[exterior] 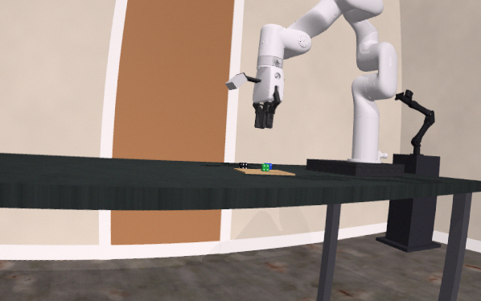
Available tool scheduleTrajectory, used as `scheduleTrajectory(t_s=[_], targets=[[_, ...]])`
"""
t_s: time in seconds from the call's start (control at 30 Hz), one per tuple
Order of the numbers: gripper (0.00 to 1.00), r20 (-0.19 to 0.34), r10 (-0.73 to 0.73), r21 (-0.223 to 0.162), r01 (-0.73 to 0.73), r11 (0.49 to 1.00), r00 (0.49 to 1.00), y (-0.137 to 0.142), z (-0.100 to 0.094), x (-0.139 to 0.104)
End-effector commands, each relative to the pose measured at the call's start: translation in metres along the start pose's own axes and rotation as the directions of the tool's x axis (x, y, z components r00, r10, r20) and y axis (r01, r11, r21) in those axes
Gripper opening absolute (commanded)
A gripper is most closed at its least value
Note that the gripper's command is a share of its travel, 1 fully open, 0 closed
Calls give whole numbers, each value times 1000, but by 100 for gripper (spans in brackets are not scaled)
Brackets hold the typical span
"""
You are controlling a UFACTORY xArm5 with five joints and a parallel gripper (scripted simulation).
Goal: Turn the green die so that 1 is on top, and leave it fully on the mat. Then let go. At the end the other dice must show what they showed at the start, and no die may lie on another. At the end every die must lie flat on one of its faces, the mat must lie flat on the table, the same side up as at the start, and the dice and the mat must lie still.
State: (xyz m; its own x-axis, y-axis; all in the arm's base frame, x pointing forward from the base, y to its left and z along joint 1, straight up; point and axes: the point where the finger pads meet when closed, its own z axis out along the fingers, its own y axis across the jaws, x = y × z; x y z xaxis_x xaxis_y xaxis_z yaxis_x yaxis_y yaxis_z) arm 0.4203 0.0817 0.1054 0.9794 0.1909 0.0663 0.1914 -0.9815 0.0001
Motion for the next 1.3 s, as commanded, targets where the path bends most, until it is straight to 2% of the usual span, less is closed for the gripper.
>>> scheduleTrajectory(t_s=[0.0,0.1,0.13,0.67,0.9,1.27], targets=[[36,61,0,0,0,1000,998,0,-2,5],[36,64,0,0,0,1000,998,0,-2,5],[100,64,0,0,0,1000,998,0,-2,5],[100,64,0,0,0,1000,998,0,-5,5],[100,64,0,0,0,1000,998,0,-16,6],[100,64,0,0,0,1000,998,0,-48,8]])
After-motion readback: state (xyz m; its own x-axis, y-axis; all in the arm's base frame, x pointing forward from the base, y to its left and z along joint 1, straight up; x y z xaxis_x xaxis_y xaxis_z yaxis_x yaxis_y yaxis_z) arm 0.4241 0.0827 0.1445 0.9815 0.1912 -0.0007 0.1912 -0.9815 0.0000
